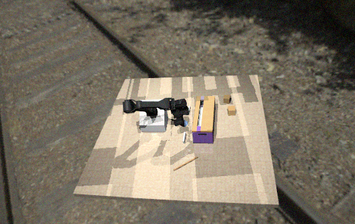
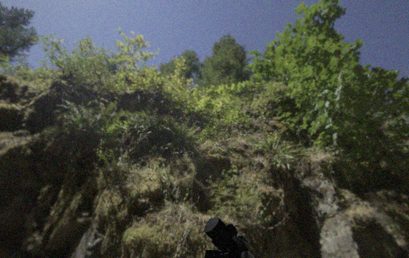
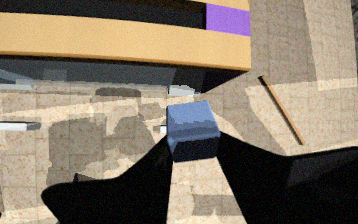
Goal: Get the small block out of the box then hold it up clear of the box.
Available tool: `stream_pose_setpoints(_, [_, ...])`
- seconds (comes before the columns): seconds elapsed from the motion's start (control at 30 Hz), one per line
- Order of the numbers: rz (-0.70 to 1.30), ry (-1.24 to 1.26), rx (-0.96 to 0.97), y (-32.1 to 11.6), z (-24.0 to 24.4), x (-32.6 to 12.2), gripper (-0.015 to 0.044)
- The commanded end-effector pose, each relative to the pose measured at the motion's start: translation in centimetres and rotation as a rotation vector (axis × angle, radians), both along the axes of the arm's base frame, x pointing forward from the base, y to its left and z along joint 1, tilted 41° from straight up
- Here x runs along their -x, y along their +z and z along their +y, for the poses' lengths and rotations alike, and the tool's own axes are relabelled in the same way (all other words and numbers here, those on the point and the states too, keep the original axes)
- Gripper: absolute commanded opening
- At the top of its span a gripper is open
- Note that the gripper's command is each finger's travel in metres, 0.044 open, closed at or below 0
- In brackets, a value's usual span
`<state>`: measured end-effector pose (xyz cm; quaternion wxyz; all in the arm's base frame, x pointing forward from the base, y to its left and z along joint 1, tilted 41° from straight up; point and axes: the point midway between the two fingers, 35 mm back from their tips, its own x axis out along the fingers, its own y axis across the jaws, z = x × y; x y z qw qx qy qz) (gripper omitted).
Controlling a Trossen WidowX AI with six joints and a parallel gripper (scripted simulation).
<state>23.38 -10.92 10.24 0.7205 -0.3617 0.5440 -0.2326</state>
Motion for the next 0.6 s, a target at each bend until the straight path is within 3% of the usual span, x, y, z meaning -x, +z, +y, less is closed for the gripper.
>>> stream_pose_setpoints(0.0, [0.121, 0.106, 0.063, 0.35, 0.26, 0.12, 0.0000])
stream_pose_setpoints(0.57, [0.606, 0.499, 0.297, 1.13, 1.14, 0.65, 0.0000])
